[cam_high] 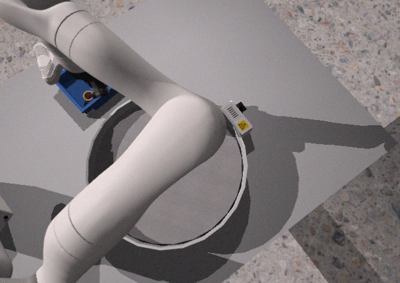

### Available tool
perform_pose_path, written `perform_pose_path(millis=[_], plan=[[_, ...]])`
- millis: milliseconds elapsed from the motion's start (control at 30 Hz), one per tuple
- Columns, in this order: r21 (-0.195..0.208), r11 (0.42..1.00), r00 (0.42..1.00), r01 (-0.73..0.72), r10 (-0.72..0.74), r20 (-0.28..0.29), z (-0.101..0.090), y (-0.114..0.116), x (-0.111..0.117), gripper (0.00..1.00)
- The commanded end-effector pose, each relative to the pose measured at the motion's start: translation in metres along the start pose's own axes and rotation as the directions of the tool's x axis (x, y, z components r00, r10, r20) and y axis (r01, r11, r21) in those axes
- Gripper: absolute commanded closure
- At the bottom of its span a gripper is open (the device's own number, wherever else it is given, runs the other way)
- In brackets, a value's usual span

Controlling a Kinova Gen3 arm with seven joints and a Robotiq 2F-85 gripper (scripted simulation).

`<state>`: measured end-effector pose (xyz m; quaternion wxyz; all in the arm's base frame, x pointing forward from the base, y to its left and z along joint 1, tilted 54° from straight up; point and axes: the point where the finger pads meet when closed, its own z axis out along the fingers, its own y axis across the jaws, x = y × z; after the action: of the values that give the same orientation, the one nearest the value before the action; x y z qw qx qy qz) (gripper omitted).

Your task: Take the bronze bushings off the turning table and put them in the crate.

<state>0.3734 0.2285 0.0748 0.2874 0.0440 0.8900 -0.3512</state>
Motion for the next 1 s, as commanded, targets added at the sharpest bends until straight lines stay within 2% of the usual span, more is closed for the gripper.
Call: perform_pose_path(millis=[0, 100, 267, 667, 833, 967], plan=[[-0.002, 1.0, 1.0, -0.005, 0.005, 0.001, -0.001, -0.001, -0.002, 0.86], [-0.002, 1.0, 1.0, -0.005, 0.005, 0.001, -0.001, -0.001, -0.002, 0.86], [-0.002, 1.0, 1.0, -0.003, 0.003, 0.001, 0.001, -0.056, 0.004, 0.86], [-0.002, 1.0, 1.0, -0.003, 0.003, 0.001, 0.001, -0.056, 0.004, 0.86], [-0.002, 1.0, 1.0, -0.001, 0.001, 0.001, 0.004, -0.112, 0.01, 0.86], [-0.002, 1.0, 1.0, -0.001, 0.001, 0.001, 0.004, -0.112, 0.01, 0.86]])
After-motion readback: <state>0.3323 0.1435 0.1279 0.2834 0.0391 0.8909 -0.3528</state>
